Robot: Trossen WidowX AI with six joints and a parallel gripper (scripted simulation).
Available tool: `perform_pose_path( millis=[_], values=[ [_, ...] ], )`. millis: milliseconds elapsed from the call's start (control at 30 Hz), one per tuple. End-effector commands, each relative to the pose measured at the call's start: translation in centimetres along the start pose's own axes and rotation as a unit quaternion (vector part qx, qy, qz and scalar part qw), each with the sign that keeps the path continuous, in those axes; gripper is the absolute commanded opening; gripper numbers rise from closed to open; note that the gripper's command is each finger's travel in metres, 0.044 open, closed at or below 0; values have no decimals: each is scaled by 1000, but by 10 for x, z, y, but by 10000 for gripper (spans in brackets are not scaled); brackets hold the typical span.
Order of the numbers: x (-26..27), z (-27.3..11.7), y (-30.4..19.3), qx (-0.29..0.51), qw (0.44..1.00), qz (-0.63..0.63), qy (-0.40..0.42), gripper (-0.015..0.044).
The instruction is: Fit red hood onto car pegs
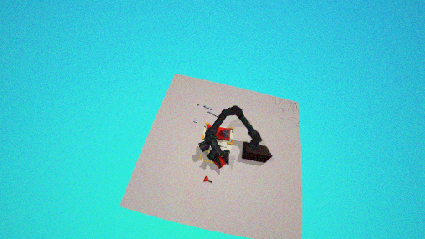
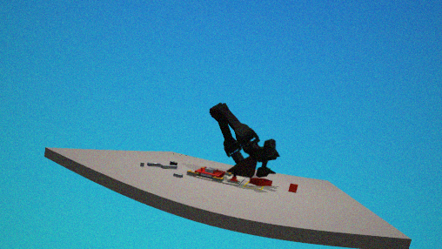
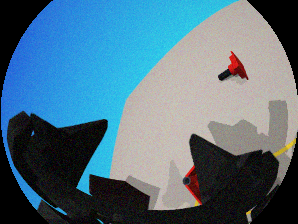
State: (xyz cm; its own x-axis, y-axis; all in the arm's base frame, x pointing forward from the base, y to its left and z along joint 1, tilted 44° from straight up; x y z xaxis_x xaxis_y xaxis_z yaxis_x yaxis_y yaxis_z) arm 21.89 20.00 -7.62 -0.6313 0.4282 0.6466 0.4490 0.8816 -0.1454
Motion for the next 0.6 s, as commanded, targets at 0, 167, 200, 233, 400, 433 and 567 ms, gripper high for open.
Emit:
perform_pose_path(
  millis=[0,167,200,233,400,433,567],
  values=[
    [-4,-5,-2,20,995,-94,-6,440],
    [-8,-15,-5,46,973,-226,-9,440],
    [-9,-17,-6,52,966,-252,-8,440],
    [-10,-19,-6,57,959,-278,-7,440],
    [-13,-30,-10,85,911,-405,2,440],
    [-14,-32,-11,90,899,-429,5,440],
    [-16,-41,-14,110,845,-523,19,440]
  ],
)
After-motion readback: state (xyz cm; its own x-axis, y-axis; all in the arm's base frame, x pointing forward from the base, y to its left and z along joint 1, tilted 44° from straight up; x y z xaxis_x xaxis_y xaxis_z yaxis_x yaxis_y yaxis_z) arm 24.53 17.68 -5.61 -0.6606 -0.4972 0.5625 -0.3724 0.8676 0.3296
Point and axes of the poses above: the point midway between the two fingers, 35 mm back from their tips, its own z axis out along the fingers, its own x axis across the jaws, y = z × x, the point moved 2 cm from there along -z, back along the fingers, and after that the axes turned 8 degrees about -z, right-handed, at the moved point
